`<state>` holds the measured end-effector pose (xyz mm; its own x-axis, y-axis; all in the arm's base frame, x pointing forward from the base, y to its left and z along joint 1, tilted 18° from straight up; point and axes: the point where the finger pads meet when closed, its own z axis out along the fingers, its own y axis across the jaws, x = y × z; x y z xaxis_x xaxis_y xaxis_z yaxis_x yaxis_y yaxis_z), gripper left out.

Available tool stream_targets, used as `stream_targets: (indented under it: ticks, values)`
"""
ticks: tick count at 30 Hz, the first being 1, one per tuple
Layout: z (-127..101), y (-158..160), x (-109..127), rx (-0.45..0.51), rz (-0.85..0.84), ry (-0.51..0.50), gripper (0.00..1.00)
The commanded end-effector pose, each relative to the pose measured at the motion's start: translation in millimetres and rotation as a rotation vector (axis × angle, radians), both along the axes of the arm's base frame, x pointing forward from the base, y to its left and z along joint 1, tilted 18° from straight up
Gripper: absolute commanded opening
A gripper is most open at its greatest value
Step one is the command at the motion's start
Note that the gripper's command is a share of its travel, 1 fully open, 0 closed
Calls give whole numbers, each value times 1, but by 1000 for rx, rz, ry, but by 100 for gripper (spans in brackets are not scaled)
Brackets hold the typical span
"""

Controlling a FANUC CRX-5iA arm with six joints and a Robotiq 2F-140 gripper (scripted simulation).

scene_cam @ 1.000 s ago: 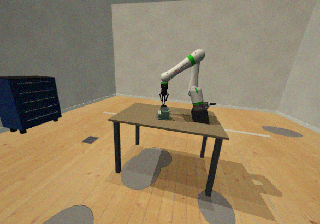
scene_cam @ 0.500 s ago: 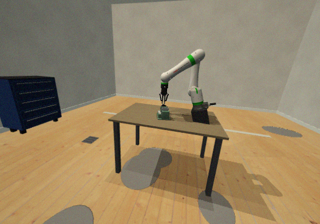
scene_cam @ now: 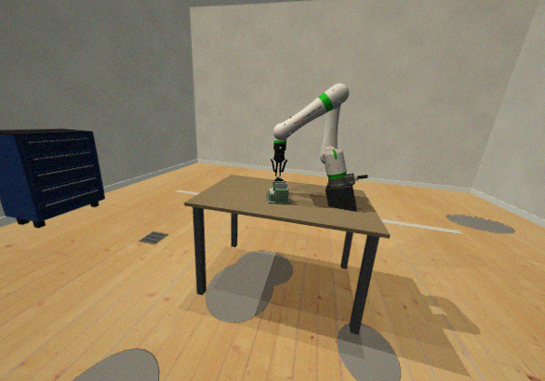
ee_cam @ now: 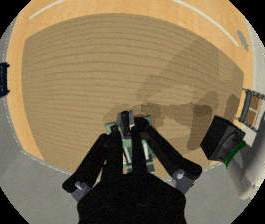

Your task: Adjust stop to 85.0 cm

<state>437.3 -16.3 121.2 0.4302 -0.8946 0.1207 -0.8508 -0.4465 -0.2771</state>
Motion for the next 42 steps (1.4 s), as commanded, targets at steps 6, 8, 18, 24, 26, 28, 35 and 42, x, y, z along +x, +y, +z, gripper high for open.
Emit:
stream_targets:
  ticks: [6,8,18,24,26,28,35,42]
  values:
    - [0,1,2,0,0,0,4]
    - [0,1,2,0,0,0,4]
    - [0,2,5,0,0,0,4]
    - [0,4,7,0,0,0,4]
    - [0,4,8,0,0,0,4]
    - [0,4,9,0,0,0,4]
    - [-1,6,12,0,0,0,4]
    - [-3,8,17,0,0,0,4]
